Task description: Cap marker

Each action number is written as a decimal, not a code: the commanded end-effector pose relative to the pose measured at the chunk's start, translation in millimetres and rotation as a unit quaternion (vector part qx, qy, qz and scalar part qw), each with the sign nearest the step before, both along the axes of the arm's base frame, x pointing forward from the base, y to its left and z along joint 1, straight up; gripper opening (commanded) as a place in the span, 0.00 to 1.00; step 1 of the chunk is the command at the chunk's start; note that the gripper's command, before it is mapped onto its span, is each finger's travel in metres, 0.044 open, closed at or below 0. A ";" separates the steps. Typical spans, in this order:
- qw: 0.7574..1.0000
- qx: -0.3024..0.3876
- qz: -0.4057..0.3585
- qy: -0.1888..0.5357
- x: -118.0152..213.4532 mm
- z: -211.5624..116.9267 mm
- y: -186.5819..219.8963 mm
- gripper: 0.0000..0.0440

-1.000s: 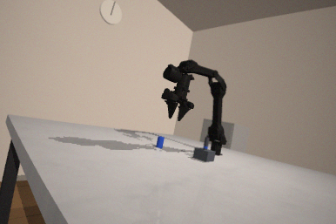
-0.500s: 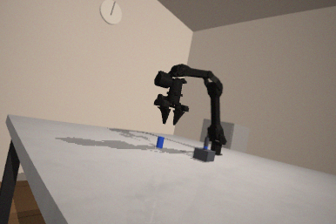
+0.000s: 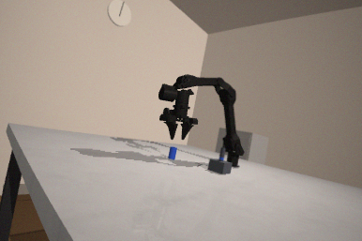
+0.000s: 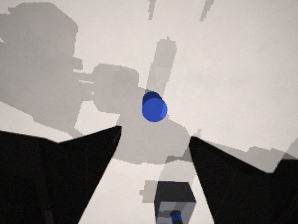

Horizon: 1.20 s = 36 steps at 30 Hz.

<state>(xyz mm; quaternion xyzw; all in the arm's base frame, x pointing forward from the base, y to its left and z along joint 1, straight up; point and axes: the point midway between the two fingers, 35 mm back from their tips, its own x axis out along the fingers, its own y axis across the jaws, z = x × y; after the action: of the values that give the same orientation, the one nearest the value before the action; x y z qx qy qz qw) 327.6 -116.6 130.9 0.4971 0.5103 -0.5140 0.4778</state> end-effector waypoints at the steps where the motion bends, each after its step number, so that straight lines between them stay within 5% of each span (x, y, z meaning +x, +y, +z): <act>1: 1.000 0.010 0.003 0.006 -0.3 -9.7 -3.2 0.70; 21: 0.998 0.035 0.043 0.035 -4.1 -67.9 -11.5 0.57; 28: 0.997 0.021 0.062 0.031 -4.1 -62.7 -13.2 0.23; 36: 0.996 0.003 0.090 0.013 2.9 -37.9 -5.3 0.15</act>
<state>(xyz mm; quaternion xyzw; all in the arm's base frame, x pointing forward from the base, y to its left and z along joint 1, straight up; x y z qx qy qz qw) 328.0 -125.7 85.2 0.4532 0.5593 -0.4793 0.5020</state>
